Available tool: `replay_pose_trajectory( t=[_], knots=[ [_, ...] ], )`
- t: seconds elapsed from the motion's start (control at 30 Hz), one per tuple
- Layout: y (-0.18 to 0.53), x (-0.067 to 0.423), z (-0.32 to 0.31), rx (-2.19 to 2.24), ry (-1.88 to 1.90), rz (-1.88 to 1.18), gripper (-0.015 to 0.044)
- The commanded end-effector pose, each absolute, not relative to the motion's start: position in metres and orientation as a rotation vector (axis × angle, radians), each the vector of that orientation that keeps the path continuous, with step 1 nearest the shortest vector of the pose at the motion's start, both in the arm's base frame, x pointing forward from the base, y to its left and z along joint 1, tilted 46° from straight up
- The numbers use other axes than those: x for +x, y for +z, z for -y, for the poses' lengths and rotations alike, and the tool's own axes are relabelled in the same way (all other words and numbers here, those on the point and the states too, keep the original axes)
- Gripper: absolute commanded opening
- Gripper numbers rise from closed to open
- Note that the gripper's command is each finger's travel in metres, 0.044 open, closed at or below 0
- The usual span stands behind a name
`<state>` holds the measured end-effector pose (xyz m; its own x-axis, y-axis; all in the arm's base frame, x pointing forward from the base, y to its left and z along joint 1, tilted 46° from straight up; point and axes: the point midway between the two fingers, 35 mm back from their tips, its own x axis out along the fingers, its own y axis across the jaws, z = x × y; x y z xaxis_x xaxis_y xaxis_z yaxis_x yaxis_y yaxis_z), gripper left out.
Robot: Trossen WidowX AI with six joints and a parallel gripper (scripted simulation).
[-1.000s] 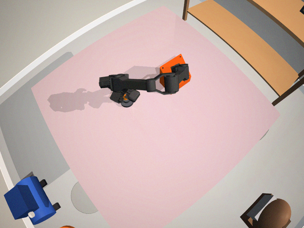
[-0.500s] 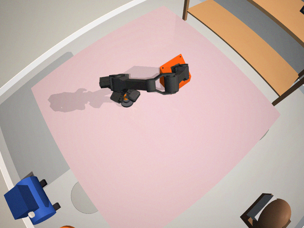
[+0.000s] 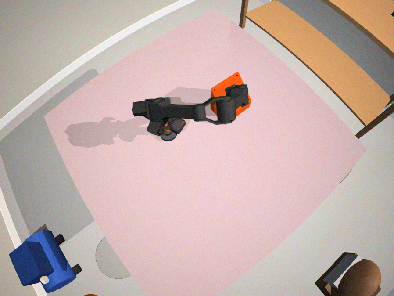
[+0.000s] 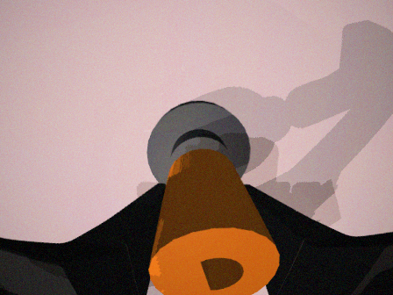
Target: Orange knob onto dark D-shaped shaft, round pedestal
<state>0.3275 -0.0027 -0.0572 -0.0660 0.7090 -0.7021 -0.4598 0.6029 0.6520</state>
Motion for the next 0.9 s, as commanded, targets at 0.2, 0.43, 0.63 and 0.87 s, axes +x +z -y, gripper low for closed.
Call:
replay_pose_trajectory(
  t=[0.2, 0.43, 0.63, 0.87],
  knots=[
    [-0.0575, 0.3268, 0.0021, 0.098, 1.086, -1.223, 0.0],
    [-0.0582, 0.328, 0.0025, 0.098, 1.086, -1.223, 0.0],
    [-0.0594, 0.3274, 0.0018, 0.098, 1.086, -1.223, 0.0],
    [-0.0598, 0.3266, 0.0006, 0.098, 1.086, -1.223, 0.0]
  ],
)
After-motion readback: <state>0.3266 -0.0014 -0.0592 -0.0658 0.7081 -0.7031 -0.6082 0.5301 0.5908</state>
